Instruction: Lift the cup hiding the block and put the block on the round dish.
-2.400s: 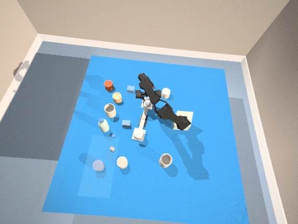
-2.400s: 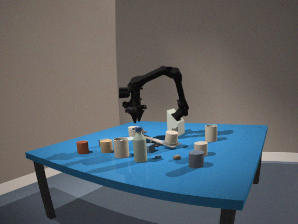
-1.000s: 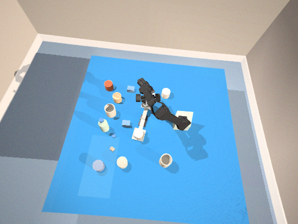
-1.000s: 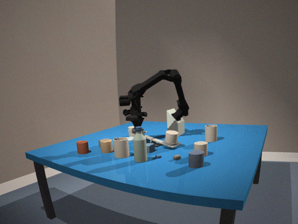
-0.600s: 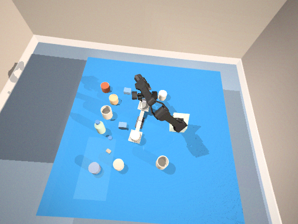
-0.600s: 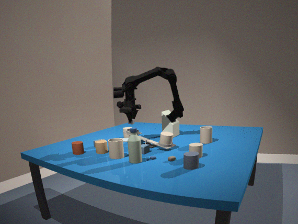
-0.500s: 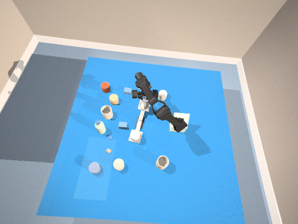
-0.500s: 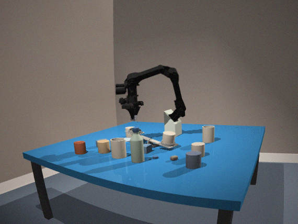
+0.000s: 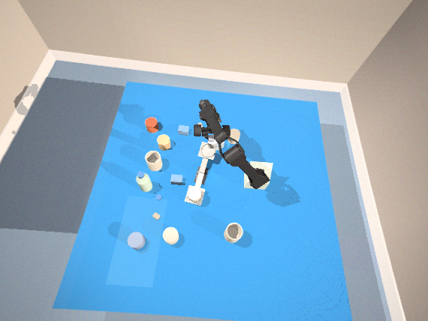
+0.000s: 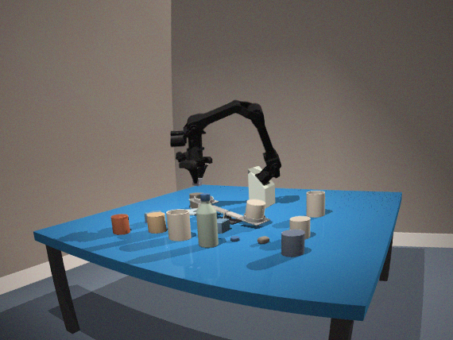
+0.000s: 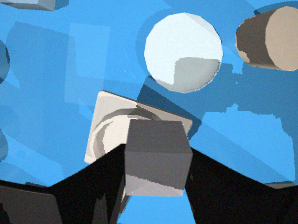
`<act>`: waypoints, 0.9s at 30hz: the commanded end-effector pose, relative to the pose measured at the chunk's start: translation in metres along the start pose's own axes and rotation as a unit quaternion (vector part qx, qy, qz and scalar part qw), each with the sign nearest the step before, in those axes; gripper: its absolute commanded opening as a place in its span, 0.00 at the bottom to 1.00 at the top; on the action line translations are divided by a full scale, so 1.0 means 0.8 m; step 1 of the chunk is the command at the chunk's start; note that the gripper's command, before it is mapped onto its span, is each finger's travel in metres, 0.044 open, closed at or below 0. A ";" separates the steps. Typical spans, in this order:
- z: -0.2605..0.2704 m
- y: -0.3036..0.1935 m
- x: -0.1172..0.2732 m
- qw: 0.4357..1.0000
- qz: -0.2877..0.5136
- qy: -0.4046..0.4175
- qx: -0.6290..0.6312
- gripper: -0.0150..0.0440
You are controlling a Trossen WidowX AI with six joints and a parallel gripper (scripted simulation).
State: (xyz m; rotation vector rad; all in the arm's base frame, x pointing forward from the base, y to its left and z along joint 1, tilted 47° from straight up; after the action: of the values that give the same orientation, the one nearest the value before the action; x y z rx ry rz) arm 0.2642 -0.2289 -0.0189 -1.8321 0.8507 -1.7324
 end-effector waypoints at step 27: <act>-0.033 0.086 -0.137 1.000 -0.004 0.000 0.013 0.25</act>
State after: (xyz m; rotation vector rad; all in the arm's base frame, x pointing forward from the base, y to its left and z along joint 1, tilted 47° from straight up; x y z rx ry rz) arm 0.2270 -0.1951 -0.1419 -1.8253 0.8203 -1.7201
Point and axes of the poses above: the point midway between the two fingers, 35 mm back from their tips, its own x axis back along the fingers, its own z axis across the jaws, y = z × x, the point moved 10 cm from there along x, back along the fingers, and after that the axes turned 14 degrees about -x, right-handed, at the moved point
